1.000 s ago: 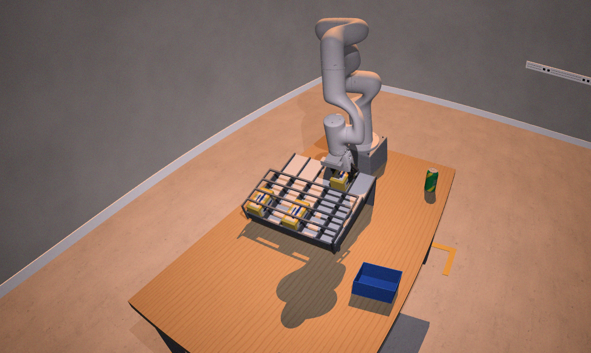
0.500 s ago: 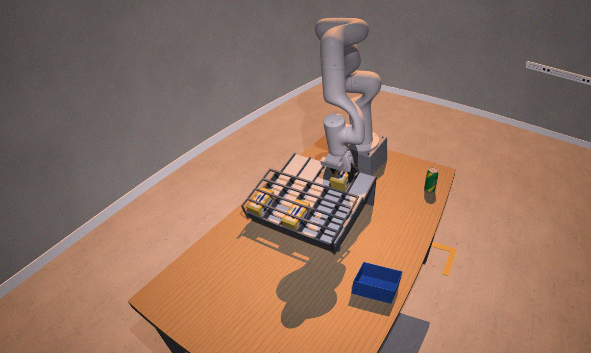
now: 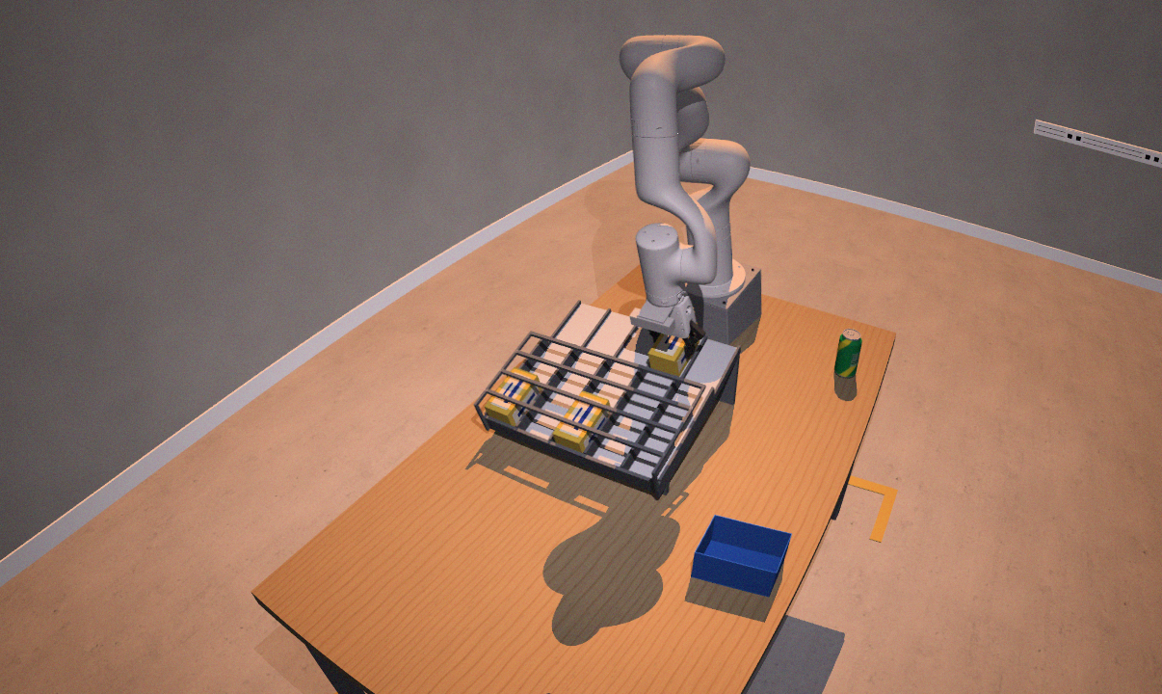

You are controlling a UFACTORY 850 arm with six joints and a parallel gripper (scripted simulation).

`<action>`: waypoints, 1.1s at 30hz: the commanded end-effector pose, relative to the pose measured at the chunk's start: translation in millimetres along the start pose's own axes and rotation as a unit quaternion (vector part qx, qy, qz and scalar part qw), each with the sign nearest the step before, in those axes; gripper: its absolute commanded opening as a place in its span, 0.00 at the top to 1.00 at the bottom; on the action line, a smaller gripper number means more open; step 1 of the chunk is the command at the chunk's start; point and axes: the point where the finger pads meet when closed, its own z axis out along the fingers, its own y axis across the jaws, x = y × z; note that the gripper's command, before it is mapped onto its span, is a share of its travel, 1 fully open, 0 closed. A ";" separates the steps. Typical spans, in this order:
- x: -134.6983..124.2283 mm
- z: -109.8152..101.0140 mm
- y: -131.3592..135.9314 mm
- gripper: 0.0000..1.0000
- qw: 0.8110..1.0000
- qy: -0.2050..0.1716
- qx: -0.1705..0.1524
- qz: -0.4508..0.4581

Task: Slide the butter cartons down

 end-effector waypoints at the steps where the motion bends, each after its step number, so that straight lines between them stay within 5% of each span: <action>1: 0.6 -0.5 -0.1 0.19 1.000 0.001 0.000 0.000; 33: 0.6 -0.5 -0.1 0.18 1.000 0.001 0.000 0.000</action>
